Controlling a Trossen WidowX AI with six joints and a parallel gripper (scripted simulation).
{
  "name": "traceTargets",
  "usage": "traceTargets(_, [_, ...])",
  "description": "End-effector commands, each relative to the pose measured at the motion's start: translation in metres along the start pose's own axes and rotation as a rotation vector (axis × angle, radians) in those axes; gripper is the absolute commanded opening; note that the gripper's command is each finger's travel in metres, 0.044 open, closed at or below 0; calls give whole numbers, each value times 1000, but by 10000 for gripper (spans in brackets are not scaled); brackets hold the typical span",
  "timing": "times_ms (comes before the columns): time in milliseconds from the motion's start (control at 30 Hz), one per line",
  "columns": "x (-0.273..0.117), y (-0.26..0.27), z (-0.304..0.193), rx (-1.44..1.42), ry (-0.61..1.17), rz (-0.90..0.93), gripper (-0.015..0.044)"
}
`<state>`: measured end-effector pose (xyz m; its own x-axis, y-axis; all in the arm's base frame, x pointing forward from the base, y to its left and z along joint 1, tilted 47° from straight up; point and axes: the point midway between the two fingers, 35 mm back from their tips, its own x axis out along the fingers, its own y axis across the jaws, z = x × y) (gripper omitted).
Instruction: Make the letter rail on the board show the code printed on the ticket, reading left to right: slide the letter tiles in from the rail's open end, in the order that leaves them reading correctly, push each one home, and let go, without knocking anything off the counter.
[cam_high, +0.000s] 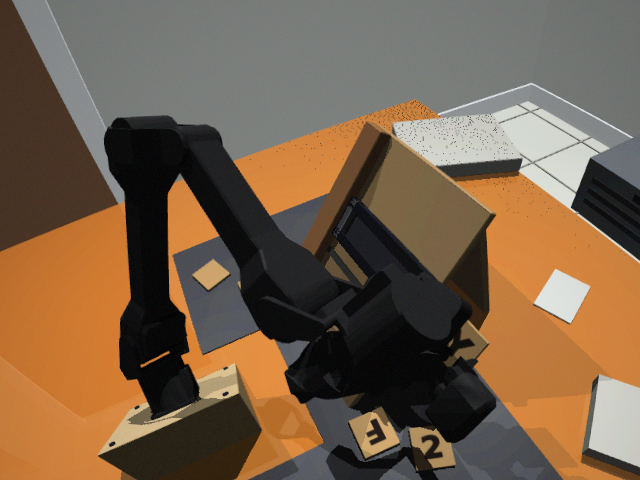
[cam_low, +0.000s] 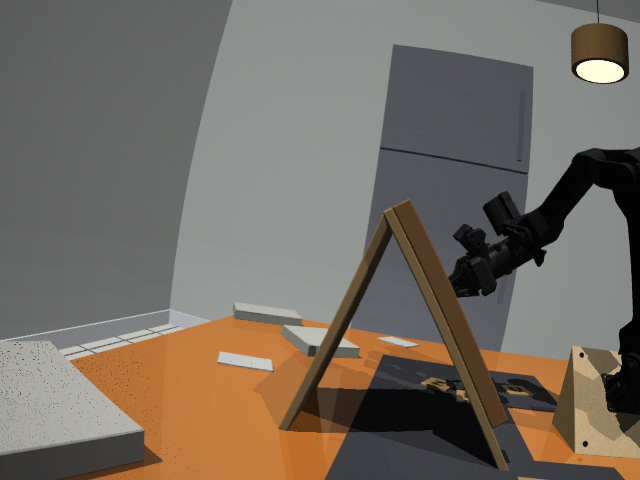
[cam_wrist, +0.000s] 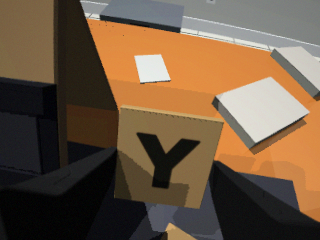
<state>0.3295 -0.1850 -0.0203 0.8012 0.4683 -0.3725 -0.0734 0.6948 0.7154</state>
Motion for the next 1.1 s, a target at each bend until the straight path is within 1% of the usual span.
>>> traceTargets(0, [0, 2, 0, 3, 0, -3, 0])
traceTargets(1067, [0, 18, 0, 4, 0, -3, 0])
